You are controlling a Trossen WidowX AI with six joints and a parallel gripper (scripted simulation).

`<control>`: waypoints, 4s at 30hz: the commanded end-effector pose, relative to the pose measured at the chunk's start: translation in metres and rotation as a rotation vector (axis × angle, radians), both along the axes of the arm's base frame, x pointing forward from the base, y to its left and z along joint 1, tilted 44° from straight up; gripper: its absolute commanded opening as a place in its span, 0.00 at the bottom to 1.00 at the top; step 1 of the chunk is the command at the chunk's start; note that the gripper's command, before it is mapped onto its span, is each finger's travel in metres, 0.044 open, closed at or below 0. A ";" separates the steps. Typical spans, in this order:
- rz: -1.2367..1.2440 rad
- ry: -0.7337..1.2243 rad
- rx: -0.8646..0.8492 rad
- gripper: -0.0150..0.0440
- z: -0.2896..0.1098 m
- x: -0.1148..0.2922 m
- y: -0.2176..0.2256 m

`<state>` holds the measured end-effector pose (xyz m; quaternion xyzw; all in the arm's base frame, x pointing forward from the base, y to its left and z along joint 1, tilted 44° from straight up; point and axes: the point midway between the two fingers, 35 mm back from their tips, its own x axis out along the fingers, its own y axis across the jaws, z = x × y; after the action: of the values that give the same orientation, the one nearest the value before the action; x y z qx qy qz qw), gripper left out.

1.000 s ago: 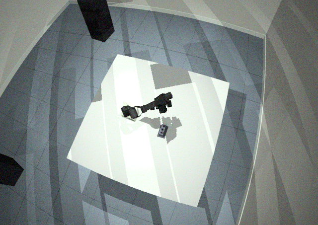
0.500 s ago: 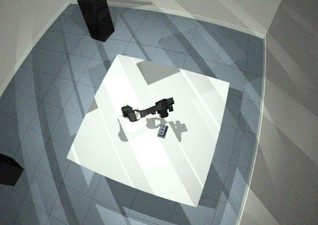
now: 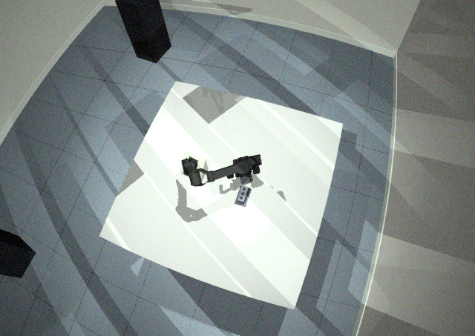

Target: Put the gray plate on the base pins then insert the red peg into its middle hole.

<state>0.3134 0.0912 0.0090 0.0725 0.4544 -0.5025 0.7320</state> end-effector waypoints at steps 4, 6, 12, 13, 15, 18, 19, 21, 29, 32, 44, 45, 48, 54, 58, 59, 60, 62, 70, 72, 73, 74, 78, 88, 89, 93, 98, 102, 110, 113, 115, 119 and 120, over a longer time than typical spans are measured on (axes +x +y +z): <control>0.004 -0.009 -0.005 0.25 0.015 0.011 -0.012; 0.004 -0.009 -0.007 0.25 0.019 0.013 -0.016; 0.001 -0.011 -0.012 0.25 0.031 0.021 -0.029; 0.001 -0.011 -0.013 0.25 0.033 0.022 -0.031; 0.000 -0.012 -0.016 0.25 0.037 0.025 -0.036; -0.002 -0.013 -0.019 0.25 0.043 0.028 -0.043; -0.002 -0.013 -0.021 0.25 0.045 0.029 -0.045; -0.003 -0.013 -0.023 0.25 0.049 0.031 -0.050; -0.005 -0.014 -0.027 0.25 0.054 0.035 -0.055; -0.005 -0.014 -0.027 0.25 0.054 0.035 -0.055; -0.005 -0.014 -0.027 0.25 0.054 0.033 -0.056; -0.005 -0.014 -0.027 0.25 0.054 0.033 -0.056; -0.005 -0.014 -0.027 0.25 0.055 0.033 -0.056; -0.005 -0.014 -0.027 0.25 0.055 0.033 -0.056; -0.005 -0.014 -0.027 0.25 0.055 0.033 -0.056; -0.005 -0.014 -0.027 0.25 0.055 0.033 -0.056; -0.006 -0.014 -0.025 0.25 0.054 0.033 -0.056; -0.008 -0.013 -0.022 0.25 0.054 0.033 -0.056; -0.009 -0.013 -0.021 0.25 0.055 0.033 -0.057; -0.009 -0.013 -0.021 0.25 0.055 0.034 -0.057; -0.009 -0.014 -0.021 0.25 0.055 0.034 -0.057; -0.009 -0.014 -0.021 0.25 0.055 0.034 -0.057; -0.009 -0.013 -0.021 0.25 0.055 0.033 -0.057; -0.006 -0.014 -0.025 0.25 0.047 0.035 -0.066; -0.006 -0.014 -0.026 0.25 0.046 0.035 -0.067; -0.005 -0.014 -0.027 0.25 0.043 0.036 -0.070; -0.011 -0.014 -0.020 0.25 0.044 0.035 -0.068; -0.011 -0.014 -0.020 0.25 0.044 0.035 -0.068; -0.011 -0.014 -0.020 0.25 0.043 0.035 -0.069; -0.011 -0.014 -0.020 0.25 0.042 0.034 -0.069; -0.011 -0.013 -0.021 0.25 0.043 0.035 -0.069; -0.011 -0.013 -0.021 0.25 0.043 0.035 -0.069; -0.011 -0.013 -0.021 0.25 0.043 0.035 -0.069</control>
<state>0.3478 0.0218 0.0516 0.0707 0.4439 -0.5109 0.7327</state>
